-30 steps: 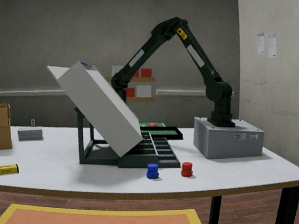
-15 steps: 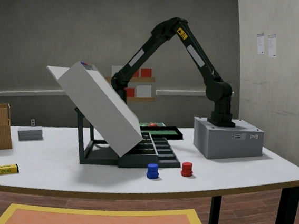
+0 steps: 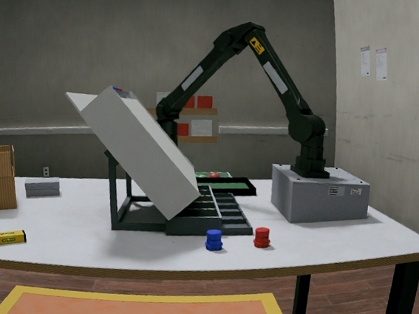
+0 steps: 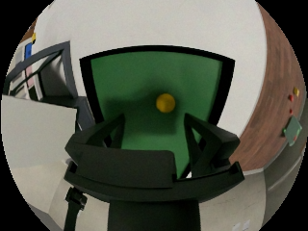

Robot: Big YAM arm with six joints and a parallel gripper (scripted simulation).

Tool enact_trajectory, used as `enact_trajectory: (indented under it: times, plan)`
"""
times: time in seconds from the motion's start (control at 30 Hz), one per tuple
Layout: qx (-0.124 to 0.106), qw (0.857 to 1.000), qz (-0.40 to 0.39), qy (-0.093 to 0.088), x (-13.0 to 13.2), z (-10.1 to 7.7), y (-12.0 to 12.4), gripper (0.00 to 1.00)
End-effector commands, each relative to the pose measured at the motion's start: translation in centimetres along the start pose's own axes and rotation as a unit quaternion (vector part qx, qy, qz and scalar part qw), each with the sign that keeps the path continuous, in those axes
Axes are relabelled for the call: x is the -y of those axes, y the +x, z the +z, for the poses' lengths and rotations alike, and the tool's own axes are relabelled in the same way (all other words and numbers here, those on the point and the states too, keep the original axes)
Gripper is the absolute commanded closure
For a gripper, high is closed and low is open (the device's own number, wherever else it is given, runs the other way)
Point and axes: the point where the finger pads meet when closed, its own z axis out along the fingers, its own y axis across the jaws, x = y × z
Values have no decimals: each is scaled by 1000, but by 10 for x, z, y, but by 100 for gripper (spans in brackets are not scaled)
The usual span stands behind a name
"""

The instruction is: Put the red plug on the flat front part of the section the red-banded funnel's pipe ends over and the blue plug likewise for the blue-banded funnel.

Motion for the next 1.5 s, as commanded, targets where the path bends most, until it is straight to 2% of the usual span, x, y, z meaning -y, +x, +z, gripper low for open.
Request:
enact_trajectory:
  times: [0.0,0.63,1.47]
  plan:
    - [17,1000,-1,17,10,-25,-17,20]
    - [15,1000,0,14,14,-31,-25,20]
    - [16,1000,0,15,16,-27,-27,20]
